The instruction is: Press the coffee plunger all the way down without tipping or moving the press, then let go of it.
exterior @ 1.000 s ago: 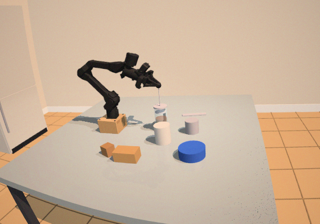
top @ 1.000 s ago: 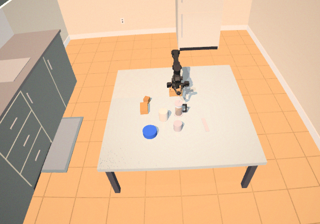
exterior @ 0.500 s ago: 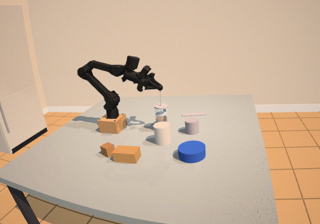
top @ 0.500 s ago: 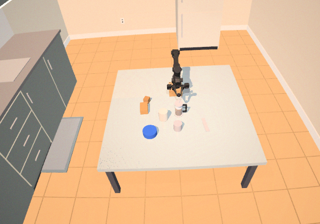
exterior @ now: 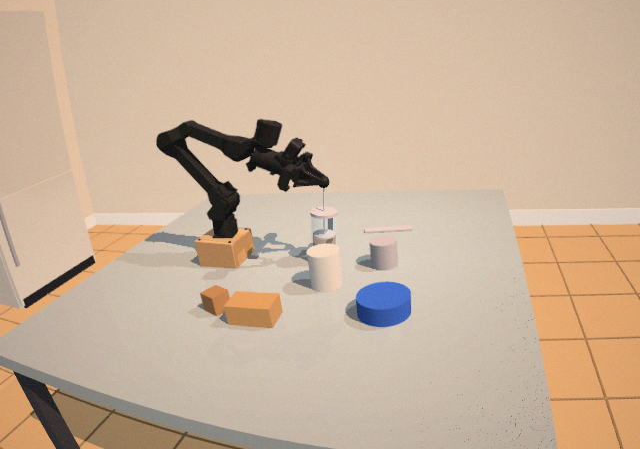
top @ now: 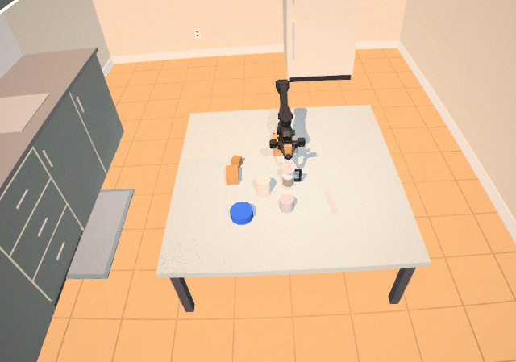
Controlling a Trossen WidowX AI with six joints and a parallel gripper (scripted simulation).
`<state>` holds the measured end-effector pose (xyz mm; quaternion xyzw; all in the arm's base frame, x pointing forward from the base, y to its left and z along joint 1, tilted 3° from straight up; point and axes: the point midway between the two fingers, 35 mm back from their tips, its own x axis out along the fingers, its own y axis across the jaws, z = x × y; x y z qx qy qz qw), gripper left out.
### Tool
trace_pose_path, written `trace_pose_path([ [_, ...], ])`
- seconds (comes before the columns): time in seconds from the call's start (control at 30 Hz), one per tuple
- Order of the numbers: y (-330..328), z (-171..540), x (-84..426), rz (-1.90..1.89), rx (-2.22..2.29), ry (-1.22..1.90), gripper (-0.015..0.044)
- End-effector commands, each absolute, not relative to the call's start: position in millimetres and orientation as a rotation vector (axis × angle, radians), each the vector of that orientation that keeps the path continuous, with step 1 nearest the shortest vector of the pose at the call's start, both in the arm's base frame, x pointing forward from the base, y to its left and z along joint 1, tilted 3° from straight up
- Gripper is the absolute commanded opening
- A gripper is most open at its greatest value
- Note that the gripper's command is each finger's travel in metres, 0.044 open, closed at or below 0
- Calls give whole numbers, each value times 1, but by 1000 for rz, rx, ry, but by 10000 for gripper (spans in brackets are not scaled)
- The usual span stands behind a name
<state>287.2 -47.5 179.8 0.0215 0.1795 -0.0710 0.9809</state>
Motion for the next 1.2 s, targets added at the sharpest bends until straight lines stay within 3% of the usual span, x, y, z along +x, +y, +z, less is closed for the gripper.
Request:
trace_pose_path([
  [0.0, -47, 143, 283, -147, 56, 454, 122],
  [1.17, -49, 132, 308, -147, 56, 452, 122],
])
